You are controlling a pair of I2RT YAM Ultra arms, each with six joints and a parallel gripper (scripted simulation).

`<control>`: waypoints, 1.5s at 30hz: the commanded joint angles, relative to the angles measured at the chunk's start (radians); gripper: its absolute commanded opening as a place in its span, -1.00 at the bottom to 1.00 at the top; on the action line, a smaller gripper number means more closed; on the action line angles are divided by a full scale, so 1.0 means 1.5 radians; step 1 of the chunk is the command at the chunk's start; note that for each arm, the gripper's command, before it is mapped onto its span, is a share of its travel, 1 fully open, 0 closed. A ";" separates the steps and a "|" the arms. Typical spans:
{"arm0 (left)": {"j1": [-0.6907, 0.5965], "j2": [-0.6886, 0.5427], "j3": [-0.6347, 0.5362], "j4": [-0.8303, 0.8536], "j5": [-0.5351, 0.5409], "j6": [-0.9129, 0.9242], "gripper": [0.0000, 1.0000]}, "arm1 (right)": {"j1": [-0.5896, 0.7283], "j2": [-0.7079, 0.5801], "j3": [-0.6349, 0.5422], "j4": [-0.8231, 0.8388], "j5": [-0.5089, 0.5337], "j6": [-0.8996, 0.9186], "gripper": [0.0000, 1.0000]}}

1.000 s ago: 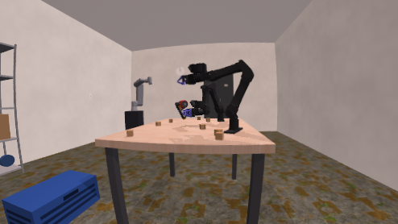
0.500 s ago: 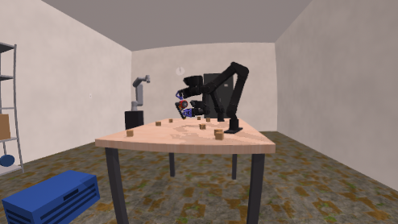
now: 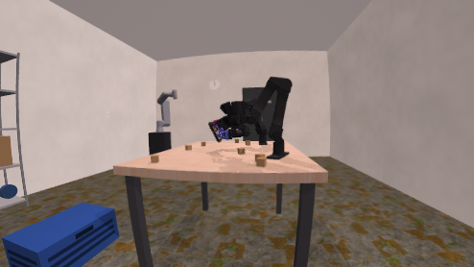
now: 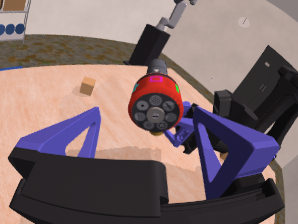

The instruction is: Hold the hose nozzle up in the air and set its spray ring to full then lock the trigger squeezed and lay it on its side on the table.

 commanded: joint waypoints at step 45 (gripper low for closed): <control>-0.061 0.122 0.008 0.183 -0.021 -0.053 0.74 | 0.004 -0.026 0.019 0.068 0.000 0.006 -0.30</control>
